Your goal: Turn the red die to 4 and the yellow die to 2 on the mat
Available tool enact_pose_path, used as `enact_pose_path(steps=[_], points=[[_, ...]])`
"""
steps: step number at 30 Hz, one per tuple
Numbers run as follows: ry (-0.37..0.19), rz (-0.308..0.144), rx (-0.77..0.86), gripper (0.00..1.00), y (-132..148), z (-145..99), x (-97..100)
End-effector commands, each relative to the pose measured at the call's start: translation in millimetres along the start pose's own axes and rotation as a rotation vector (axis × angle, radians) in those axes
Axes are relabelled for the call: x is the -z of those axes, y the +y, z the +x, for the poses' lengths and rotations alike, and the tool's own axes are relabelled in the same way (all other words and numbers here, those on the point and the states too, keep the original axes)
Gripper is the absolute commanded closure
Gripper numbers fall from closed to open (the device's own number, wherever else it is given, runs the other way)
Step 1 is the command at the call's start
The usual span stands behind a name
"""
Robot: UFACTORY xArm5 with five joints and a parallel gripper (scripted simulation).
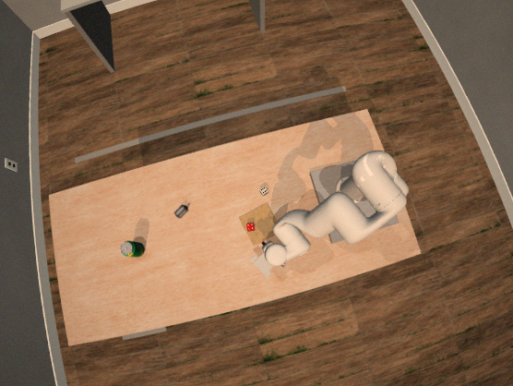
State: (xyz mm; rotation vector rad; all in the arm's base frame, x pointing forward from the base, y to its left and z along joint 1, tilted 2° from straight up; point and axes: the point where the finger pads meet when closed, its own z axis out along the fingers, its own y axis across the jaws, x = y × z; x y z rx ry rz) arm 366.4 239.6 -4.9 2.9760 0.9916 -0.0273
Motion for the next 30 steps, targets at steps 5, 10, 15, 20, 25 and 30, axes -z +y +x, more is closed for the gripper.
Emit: enact_pose_path(steps=[5, 10, 15, 20, 25, 30], points=[[0.003, 0.0, 0.0, 0.73, 0.1, 1.2, 1.1], [0.003, 0.0, 0.0, 0.73, 0.1, 1.2, 1.1], [0.003, 0.0, 0.0, 0.73, 0.1, 1.2, 1.2], [0.003, 0.0, 0.0, 0.73, 0.5, 1.2, 11.7], [0.003, 0.0, 0.0, 0.73, 1.2, 1.1, 29.3], [0.003, 0.0, 0.0, 0.73, 2.7, 0.9, 67.1]])
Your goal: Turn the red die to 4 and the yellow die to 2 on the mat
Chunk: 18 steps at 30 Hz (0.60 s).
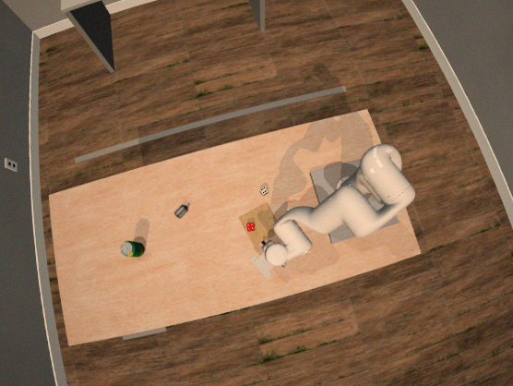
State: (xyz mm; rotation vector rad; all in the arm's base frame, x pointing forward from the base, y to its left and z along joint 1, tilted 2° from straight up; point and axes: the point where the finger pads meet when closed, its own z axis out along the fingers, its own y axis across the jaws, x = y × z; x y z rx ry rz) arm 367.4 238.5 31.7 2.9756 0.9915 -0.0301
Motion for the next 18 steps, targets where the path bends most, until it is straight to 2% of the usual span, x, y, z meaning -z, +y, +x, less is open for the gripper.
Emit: enact_pose_path(steps=[1, 4, 7, 18], points=[[0.005, 0.0, 0.0, 0.73, 1.5, 1.3, 37.6], [0.005, 0.0, 0.0, 0.73, 2.2, 1.1, 54.4], [0.005, 0.0, 0.0, 0.73, 2.5, 1.1, 62.9], [0.005, 0.0, 0.0, 0.73, 2.6, 1.1, 64.4]])
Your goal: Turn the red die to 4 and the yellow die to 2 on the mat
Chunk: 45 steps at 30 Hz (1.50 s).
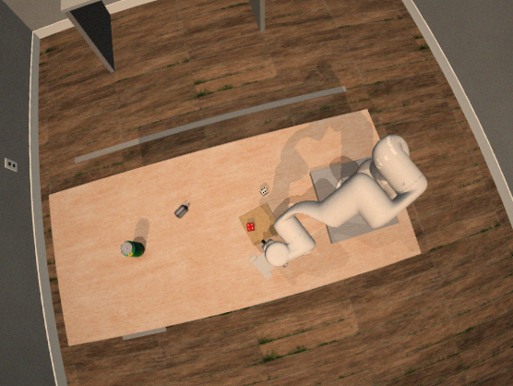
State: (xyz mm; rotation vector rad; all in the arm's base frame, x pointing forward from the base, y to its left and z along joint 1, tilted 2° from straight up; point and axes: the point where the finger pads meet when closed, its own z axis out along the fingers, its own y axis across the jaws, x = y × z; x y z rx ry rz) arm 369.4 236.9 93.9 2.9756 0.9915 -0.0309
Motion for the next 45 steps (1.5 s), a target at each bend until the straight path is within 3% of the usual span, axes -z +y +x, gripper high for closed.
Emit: enact_pose_path(steps=[1, 4, 6, 7, 11, 13, 33, 45], points=[[0.005, 0.0, -0.005, 0.73, 1.7, 0.8, 2.3], [0.001, 0.003, -0.153, 0.73, 50.7, -29.7, 3.3], [0.001, 0.003, -0.153, 0.73, 50.7, -29.7, 3.3], [-0.002, 0.004, -0.233, 0.73, 74.1, -48.4, 3.1], [-0.002, 0.004, -0.233, 0.73, 74.1, -48.4, 3.1], [-0.005, 0.007, -0.356, 0.73, 106.2, -79.9, 2.0], [-0.006, 0.008, -0.386, 0.73, 113.0, -87.8, -0.5], [-0.006, 0.008, -0.386, 0.73, 111.8, -87.5, -31.5]])
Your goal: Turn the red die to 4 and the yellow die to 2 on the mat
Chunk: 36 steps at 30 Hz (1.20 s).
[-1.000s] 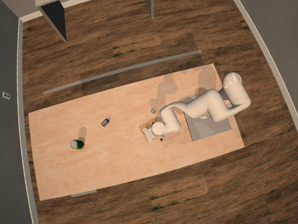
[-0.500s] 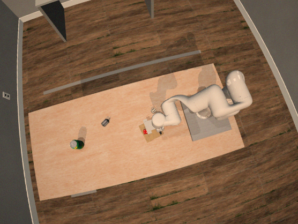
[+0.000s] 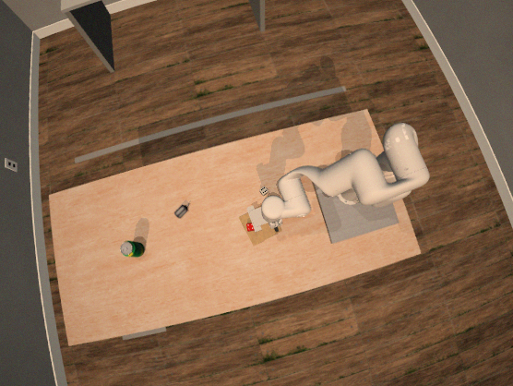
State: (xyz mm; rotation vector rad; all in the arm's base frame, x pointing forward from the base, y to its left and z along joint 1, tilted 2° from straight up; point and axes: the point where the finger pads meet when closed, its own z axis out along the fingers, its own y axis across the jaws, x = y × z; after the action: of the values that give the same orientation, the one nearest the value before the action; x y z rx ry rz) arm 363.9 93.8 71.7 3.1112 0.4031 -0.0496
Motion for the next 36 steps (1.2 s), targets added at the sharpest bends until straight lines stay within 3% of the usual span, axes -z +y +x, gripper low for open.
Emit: enact_pose_path(steps=[1, 9, 15, 36], points=[[0.005, 0.0, 0.0, 0.73, -0.4, 2.4, -12.5], [0.005, 0.0, 0.0, 0.73, -1.6, 2.7, -50.1], [0.005, 0.0, 0.0, 0.73, -2.2, 2.8, -67.0], [0.005, 0.0, 0.0, 0.73, -2.3, 2.8, -70.5]])
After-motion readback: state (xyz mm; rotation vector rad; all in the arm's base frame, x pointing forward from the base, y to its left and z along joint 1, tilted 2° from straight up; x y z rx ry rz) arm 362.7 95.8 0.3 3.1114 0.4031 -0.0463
